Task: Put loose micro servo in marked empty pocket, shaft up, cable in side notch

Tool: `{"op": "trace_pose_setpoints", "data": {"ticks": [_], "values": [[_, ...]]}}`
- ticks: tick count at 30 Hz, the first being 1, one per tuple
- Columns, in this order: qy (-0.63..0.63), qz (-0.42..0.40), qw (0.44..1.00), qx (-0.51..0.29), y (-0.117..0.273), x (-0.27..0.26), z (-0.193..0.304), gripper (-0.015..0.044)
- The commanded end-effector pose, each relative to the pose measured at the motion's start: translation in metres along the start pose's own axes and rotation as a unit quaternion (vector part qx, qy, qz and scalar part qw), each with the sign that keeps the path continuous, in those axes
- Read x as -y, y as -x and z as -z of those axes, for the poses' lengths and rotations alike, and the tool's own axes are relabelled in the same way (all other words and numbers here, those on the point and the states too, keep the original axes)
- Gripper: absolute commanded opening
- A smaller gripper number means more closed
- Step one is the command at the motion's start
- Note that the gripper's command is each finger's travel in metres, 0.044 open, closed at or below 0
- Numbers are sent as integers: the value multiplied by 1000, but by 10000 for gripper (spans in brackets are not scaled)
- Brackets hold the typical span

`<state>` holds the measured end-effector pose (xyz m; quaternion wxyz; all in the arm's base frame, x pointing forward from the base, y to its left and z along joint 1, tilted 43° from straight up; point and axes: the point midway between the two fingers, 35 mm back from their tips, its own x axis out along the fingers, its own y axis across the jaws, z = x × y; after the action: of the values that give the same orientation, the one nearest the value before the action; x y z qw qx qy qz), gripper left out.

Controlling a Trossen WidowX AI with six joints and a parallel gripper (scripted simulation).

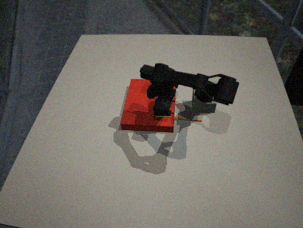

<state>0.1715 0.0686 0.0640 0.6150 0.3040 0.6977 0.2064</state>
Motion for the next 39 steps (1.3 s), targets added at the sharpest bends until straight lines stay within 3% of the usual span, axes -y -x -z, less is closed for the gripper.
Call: {"op": "trace_pose_setpoints", "data": {"ticks": [1, 3, 13, 19, 24, 30, 39], "values": [[4, 2, 1000, 0, 9, 0, 0, 187], [4, 2, 1000, 0, 9, -1, -1, 187], [3, 2, 1000, 3, 46, -18, -65, 440], [6, 3, 1000, 2, 72, -25, -111, 440], [6, 3, 1000, 3, 75, -25, -112, 440], [7, 0, 1000, 7, 118, -27, -101, 440], [7, 0, 1000, 7, 118, -27, -101, 440]]}}
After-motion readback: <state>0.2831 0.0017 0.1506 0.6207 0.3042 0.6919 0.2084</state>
